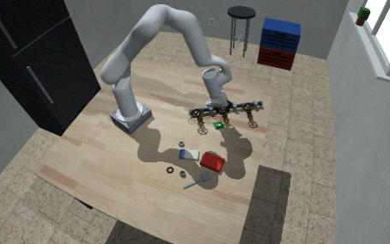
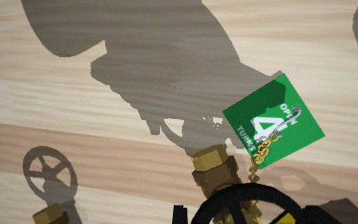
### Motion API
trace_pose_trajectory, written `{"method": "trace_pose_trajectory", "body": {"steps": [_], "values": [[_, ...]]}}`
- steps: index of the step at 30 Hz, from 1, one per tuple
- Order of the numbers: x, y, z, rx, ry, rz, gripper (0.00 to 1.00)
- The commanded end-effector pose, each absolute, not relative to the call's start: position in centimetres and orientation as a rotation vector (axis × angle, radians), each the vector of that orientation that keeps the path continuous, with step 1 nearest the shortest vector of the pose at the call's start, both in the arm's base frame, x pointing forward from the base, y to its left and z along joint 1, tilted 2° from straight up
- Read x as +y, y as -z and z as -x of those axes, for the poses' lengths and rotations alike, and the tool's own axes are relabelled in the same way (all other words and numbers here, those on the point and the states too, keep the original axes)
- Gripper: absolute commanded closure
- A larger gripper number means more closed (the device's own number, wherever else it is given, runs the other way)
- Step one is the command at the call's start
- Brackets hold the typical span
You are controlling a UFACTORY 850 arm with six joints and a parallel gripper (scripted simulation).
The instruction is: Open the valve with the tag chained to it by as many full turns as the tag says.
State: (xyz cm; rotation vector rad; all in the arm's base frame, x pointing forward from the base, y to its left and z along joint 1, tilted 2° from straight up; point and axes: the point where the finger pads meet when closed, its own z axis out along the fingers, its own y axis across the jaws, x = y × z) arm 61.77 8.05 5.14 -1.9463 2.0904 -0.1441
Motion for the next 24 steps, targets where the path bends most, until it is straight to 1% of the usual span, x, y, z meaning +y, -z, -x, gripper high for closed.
{"method": "trace_pose_trajectory", "body": {"steps": [1, 24], "values": [[8.06, -5.26, -61.88, 2.090, 0.145, 1.946, 1.00], [8.06, -5.26, -61.88, 2.072, 0.149, 1.967, 1.00]]}}
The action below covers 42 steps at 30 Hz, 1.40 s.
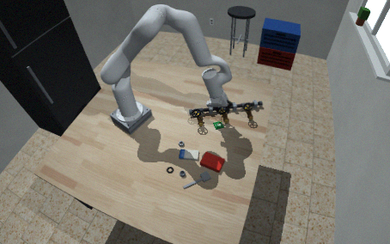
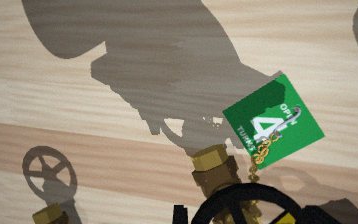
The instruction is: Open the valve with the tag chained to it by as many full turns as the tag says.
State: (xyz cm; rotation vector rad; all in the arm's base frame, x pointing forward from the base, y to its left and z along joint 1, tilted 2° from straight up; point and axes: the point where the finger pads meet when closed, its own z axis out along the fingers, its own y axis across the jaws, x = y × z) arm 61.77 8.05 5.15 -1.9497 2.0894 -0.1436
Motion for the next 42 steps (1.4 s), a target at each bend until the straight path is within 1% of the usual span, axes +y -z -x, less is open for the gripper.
{"method": "trace_pose_trajectory", "body": {"steps": [1, 7, 17, 19, 20, 30, 34, 36, 37, 42], "values": [[8.06, -5.26, -61.88, 2.072, 0.149, 1.967, 1.00], [8.06, -5.26, -61.88, 1.967, 0.171, 2.079, 1.00], [8.06, -5.26, -61.88, 1.436, 0.262, 2.511, 1.00], [8.06, -5.26, -61.88, 1.436, 0.262, 2.511, 1.00], [8.06, -5.26, -61.88, 1.283, 0.284, 2.601, 1.00], [8.06, -5.26, -61.88, 0.677, 0.355, 2.877, 1.00], [8.06, -5.26, -61.88, 0.410, 0.380, 2.949, 1.00], [8.06, -5.26, -61.88, 0.410, 0.380, 2.949, 1.00], [8.06, -5.26, -61.88, 0.211, 0.398, 2.978, 1.00], [8.06, -5.26, -61.88, -0.009, 0.416, 2.996, 1.00]]}}
